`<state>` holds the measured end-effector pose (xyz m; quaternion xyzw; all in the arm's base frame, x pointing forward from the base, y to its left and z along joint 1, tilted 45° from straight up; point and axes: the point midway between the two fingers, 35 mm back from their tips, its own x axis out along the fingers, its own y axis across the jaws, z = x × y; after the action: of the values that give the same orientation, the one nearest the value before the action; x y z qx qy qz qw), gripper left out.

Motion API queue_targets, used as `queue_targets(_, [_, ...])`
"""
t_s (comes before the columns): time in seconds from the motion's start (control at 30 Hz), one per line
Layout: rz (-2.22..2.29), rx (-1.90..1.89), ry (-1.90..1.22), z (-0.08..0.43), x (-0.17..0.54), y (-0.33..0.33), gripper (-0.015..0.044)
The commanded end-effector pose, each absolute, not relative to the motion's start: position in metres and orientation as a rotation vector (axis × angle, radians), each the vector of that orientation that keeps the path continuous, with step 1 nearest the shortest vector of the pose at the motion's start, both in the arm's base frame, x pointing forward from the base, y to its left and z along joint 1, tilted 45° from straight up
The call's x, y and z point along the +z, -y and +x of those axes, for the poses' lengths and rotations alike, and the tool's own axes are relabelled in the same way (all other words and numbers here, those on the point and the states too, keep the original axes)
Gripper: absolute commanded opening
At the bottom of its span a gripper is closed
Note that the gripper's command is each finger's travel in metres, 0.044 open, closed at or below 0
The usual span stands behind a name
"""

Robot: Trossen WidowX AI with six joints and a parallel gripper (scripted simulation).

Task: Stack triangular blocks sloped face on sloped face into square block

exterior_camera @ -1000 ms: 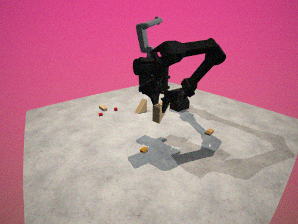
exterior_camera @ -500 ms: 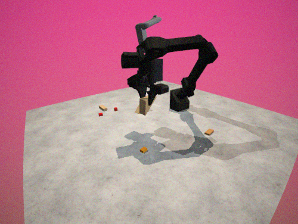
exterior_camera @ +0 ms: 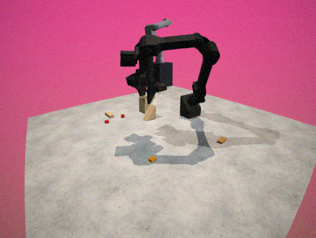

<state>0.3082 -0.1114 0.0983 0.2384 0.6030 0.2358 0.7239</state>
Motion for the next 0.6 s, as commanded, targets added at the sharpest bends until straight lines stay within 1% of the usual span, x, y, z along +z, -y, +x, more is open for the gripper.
queue_targets(0.0, [0.525, 0.523, -1.333, 0.302, 0.087, 0.131, 0.0000])
queue_targets(0.57, [0.550, 0.566, -1.324, 0.264, 0.041, 0.190, 0.0000])
